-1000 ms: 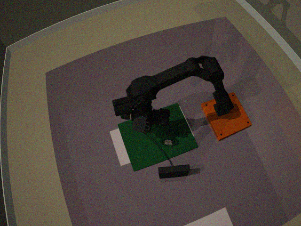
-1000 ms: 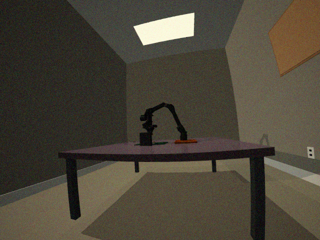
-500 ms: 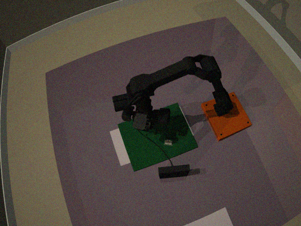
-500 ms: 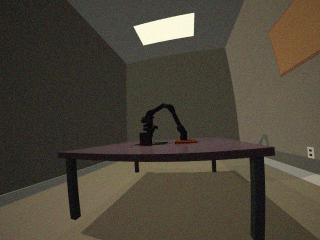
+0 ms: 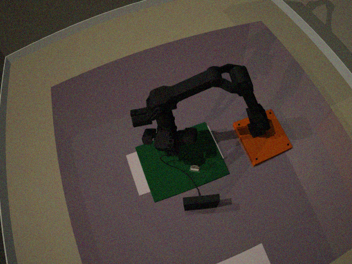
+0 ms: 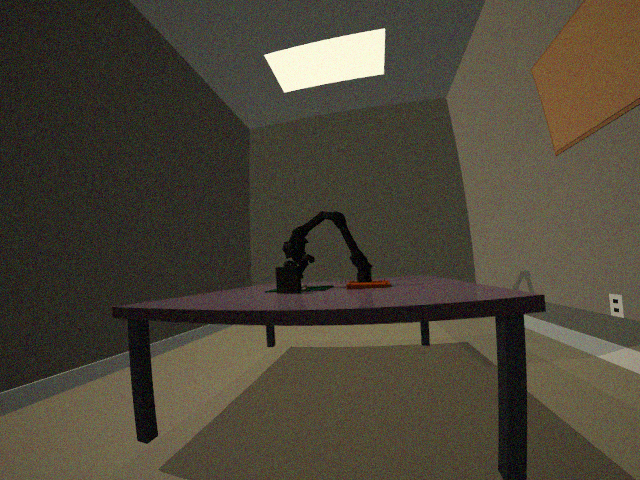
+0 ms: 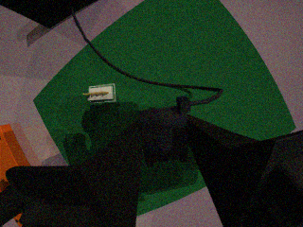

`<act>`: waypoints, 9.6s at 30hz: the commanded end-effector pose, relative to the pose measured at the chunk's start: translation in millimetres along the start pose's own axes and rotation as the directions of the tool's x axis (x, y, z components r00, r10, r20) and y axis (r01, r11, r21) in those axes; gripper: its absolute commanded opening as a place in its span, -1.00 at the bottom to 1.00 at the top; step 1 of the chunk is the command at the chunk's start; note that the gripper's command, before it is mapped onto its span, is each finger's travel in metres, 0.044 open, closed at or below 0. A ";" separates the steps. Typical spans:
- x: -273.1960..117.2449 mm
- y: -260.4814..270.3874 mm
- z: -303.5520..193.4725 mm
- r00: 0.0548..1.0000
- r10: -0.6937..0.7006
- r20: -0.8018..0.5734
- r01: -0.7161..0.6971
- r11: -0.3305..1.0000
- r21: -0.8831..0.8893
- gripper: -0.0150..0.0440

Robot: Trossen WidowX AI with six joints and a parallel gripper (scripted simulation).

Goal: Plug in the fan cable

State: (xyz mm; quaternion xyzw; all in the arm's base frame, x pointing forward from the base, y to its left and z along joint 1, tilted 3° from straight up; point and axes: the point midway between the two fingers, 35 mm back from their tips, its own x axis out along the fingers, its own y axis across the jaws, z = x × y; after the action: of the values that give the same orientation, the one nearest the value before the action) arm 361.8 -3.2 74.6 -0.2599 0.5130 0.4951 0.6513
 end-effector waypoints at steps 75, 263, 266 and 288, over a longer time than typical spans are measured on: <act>-12.1 -6.5 -33.3 0.496 -0.108 0.862 0.177 0.984 0.021 -0.49; 46.5 -17.3 -44.4 0.519 -0.101 0.849 0.179 0.984 0.008 0.20; 46.5 -17.3 -44.4 0.519 -0.101 0.849 0.179 0.984 0.008 0.20; 23.1 -16.9 -69.4 0.541 -0.124 0.832 0.192 0.981 0.021 0.20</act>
State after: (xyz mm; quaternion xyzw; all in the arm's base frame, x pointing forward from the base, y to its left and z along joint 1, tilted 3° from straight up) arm 350.9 -54.1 25.6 -0.0617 0.0996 0.5164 0.8483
